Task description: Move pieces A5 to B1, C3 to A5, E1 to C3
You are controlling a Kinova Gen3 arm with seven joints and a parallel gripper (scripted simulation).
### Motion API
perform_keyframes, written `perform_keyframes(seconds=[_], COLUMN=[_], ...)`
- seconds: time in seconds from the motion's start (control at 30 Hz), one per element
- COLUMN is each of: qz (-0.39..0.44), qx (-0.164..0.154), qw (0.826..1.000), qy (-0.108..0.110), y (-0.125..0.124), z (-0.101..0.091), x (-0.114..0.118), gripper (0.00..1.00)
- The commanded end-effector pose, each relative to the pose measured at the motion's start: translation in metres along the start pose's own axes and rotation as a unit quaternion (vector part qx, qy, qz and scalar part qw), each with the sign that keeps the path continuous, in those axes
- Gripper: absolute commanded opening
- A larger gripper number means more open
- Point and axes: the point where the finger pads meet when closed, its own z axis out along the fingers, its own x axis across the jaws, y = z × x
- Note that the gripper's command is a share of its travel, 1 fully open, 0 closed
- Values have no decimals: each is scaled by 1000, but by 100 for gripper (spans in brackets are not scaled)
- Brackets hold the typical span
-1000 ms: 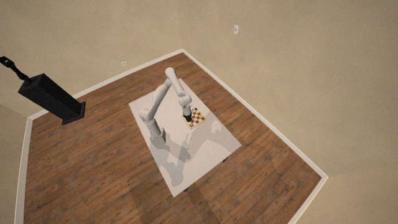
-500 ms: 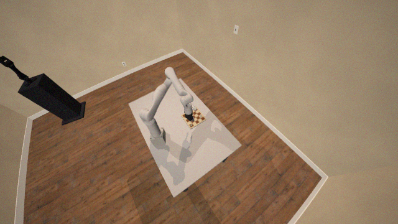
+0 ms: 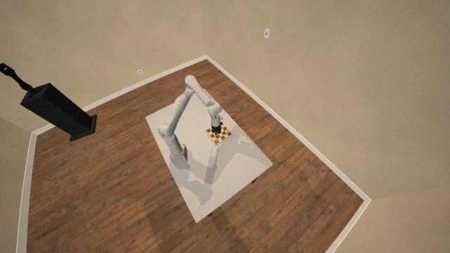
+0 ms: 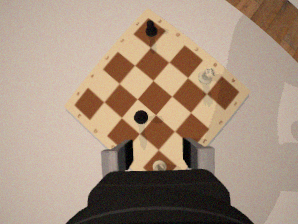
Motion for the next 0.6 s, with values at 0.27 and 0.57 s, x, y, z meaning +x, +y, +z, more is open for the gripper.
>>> perform_keyframes(seconds=[0.27,0.57], qz=[-247,-422], qx=[-3,-4], qw=[969,907], qy=[-3,-3], y=[-37,-62], z=[1,3], x=[-1,-3], gripper=[100,100])
